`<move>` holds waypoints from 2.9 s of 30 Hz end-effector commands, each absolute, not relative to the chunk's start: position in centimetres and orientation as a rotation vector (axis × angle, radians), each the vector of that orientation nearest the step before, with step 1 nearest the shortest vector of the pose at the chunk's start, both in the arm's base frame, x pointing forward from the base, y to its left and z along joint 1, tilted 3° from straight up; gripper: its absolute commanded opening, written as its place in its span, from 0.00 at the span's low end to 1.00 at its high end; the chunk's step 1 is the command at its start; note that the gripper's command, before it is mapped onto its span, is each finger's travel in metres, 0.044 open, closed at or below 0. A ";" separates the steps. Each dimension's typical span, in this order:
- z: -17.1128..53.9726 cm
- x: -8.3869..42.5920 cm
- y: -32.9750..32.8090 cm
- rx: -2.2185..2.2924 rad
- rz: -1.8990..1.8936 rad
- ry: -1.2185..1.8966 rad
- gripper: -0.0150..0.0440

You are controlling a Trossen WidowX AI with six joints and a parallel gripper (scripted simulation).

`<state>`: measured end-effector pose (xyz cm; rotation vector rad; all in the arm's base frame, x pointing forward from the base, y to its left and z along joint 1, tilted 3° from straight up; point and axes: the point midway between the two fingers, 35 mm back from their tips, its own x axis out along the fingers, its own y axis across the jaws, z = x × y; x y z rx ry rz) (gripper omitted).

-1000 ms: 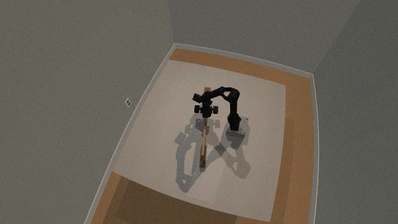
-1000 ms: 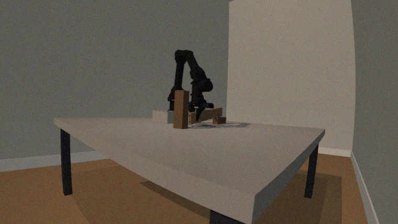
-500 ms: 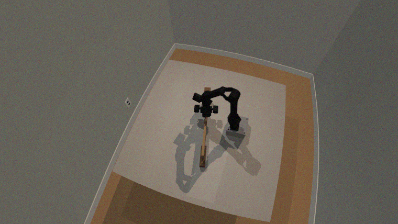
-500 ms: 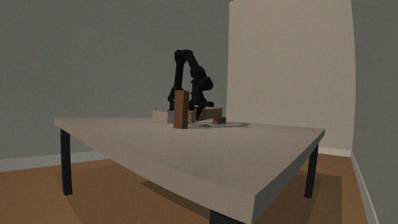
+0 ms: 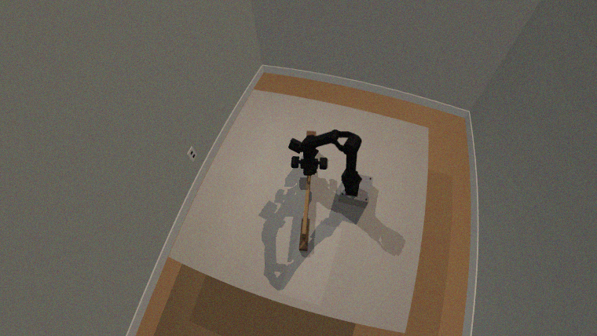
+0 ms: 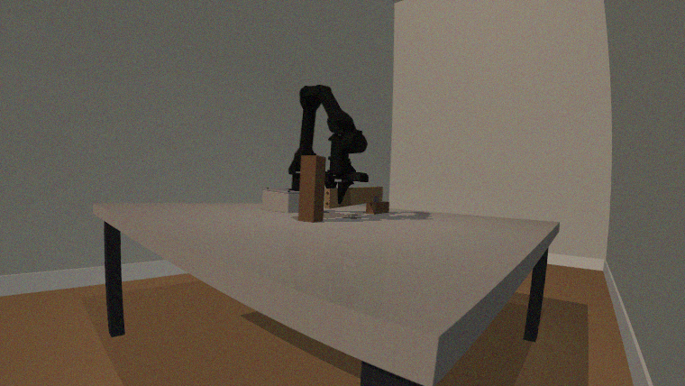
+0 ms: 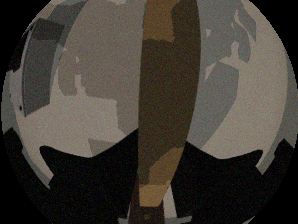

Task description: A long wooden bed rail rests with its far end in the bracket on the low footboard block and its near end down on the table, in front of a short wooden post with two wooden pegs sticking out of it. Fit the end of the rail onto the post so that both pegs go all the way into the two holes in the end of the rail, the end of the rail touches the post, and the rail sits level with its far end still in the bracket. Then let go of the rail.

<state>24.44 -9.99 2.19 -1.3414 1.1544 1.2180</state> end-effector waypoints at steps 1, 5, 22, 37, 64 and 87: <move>2.8 24.6 -9.9 -1.343 1.209 1.143 0.25; 3.0 24.6 -9.9 -1.343 1.209 1.143 0.25; 3.9 24.6 -9.9 -1.343 1.209 1.143 0.25; 3.7 24.6 -9.9 -1.343 1.209 1.143 0.25; 3.9 24.5 -9.9 -1.343 1.209 1.143 0.25; 3.5 24.5 -10.1 -1.343 1.209 1.144 0.25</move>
